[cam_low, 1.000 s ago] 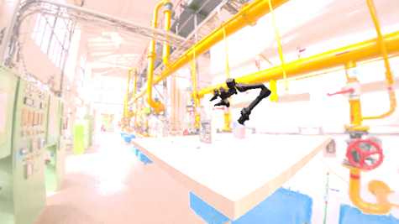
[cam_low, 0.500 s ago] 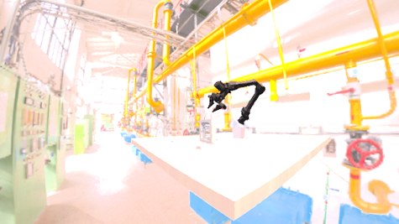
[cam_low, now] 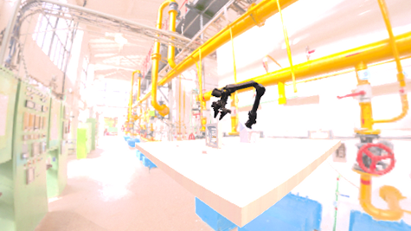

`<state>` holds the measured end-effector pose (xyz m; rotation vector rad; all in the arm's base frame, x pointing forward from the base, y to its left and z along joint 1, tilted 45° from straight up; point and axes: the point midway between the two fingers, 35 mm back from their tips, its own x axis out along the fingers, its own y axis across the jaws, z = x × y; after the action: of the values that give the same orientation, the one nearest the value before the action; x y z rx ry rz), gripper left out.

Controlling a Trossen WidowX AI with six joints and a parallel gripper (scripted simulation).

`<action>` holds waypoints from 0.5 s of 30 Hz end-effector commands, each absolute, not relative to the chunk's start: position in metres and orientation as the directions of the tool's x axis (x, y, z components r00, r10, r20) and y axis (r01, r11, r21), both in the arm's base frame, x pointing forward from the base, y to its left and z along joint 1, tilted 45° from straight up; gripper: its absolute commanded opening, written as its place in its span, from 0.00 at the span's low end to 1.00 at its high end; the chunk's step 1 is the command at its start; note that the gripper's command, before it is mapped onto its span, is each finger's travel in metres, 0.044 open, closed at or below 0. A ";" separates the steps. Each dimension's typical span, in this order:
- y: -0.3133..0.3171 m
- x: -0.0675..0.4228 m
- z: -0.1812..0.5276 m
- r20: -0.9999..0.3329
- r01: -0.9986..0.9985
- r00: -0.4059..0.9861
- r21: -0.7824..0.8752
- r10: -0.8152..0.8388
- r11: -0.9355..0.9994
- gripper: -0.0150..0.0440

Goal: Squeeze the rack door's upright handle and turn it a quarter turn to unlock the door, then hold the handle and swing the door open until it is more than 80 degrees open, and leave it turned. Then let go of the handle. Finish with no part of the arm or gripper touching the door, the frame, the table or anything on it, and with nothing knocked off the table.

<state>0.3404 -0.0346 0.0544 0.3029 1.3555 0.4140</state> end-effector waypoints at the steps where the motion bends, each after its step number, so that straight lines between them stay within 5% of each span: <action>1: -0.036 0.338 0.049 -0.858 -0.089 0.115 0.492 0.500 0.866 0.73; 15: -0.037 0.322 0.024 -0.719 0.078 -0.062 0.688 0.693 0.721 0.73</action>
<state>0.3222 -0.0351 0.0257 0.6004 1.5632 0.5463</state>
